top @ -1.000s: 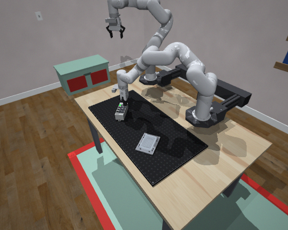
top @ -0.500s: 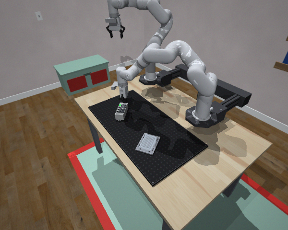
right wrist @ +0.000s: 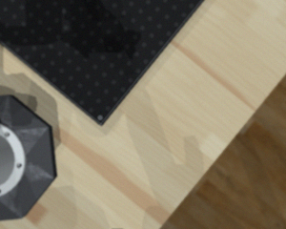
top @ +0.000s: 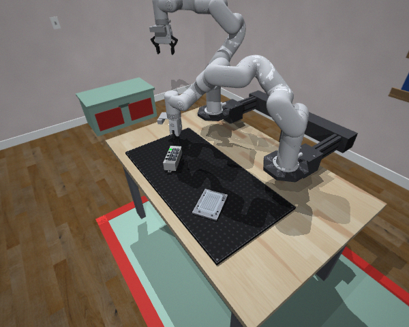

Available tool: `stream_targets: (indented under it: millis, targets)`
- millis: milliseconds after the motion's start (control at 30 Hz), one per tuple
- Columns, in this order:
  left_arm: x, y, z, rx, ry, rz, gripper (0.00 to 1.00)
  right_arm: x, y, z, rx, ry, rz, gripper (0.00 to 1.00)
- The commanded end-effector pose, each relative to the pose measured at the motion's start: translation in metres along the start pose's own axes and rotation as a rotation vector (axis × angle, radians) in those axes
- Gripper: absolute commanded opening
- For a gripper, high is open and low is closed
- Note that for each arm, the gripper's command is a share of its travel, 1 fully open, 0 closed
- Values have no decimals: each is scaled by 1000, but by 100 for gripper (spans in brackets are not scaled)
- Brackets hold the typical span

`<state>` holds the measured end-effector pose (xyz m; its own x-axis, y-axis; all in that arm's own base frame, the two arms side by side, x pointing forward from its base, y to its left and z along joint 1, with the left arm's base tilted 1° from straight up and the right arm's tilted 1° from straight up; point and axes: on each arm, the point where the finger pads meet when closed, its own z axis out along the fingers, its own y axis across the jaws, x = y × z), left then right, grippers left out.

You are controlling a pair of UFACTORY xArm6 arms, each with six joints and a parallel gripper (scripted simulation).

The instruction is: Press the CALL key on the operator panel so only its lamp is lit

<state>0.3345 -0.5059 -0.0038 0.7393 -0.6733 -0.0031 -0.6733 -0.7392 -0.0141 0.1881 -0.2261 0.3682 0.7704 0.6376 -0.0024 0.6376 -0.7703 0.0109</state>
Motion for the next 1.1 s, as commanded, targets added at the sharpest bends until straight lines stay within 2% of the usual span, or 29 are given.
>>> stream_targets:
  millis: [0,233,1067]
  targets:
    - [2,0,-6,-1,6,0,0,0,0,-1,-3,0,0,100]
    - [2,0,-16,-1,6,0,0,0,0,-1,-3,0,0,100]
    - [2,0,-16,-1,6,0,0,0,0,-1,-3,0,0,100]
